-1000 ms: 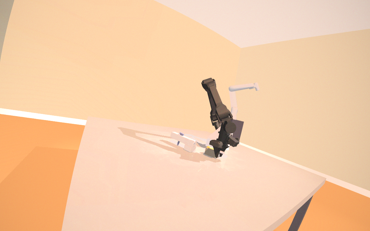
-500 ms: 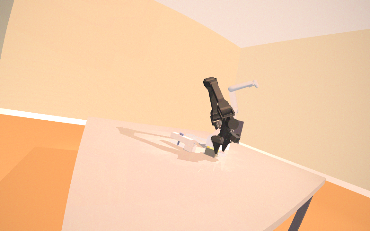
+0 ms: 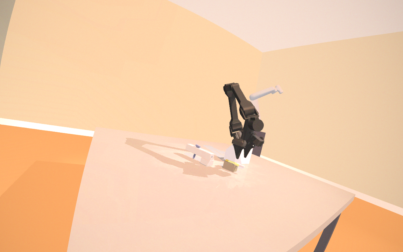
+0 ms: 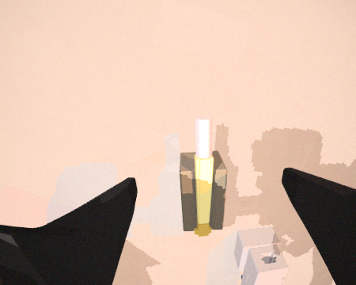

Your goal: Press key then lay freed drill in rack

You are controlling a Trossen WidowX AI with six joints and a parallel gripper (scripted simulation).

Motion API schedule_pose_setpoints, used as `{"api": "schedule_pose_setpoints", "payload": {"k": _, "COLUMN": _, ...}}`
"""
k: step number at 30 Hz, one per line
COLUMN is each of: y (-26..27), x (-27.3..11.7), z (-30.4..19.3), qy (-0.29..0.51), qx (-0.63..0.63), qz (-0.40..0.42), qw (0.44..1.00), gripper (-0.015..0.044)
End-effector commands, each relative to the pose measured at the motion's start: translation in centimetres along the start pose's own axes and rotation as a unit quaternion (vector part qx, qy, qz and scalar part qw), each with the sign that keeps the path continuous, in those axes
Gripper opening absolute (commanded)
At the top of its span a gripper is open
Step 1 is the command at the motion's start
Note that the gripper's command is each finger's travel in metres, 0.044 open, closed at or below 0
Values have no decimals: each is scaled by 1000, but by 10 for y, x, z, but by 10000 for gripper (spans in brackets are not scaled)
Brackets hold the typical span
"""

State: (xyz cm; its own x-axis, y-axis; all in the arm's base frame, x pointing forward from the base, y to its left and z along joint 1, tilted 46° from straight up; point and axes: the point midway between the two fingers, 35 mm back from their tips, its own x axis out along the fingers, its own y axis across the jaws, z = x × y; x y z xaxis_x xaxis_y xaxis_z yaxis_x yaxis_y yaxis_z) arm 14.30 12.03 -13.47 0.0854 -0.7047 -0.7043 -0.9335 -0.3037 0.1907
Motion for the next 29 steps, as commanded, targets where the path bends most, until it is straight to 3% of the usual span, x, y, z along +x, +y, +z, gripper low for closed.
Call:
{"api": "schedule_pose_setpoints", "payload": {"k": 1, "y": 0, "x": 0, "z": 1, "qy": -2, "qx": -2, "qz": 0, "qw": 1000, "gripper": 440}}
{"api": "schedule_pose_setpoints", "payload": {"k": 8, "y": 13, "x": -17, "z": 78, "qy": -117, "qx": -131, "qz": -34, "qw": 984, "gripper": 440}}
{"api": "schedule_pose_setpoints", "payload": {"k": 14, "y": 37, "x": -39, "z": 141, "qy": -210, "qx": -270, "qz": -81, "qw": 936, "gripper": 440}}
{"api": "schedule_pose_setpoints", "payload": {"k": 18, "y": 63, "x": -60, "z": 186, "qy": -278, "qx": -385, "qz": -121, "qw": 872, "gripper": 440}}
{"api": "schedule_pose_setpoints", "payload": {"k": 23, "y": 118, "x": -92, "z": 244, "qy": -365, "qx": -550, "qz": -176, "qw": 730, "gripper": 440}}
{"api": "schedule_pose_setpoints", "payload": {"k": 29, "y": 211, "x": -127, "z": 289, "qy": -440, "qx": -721, "qz": -238, "qw": 480, "gripper": 440}}
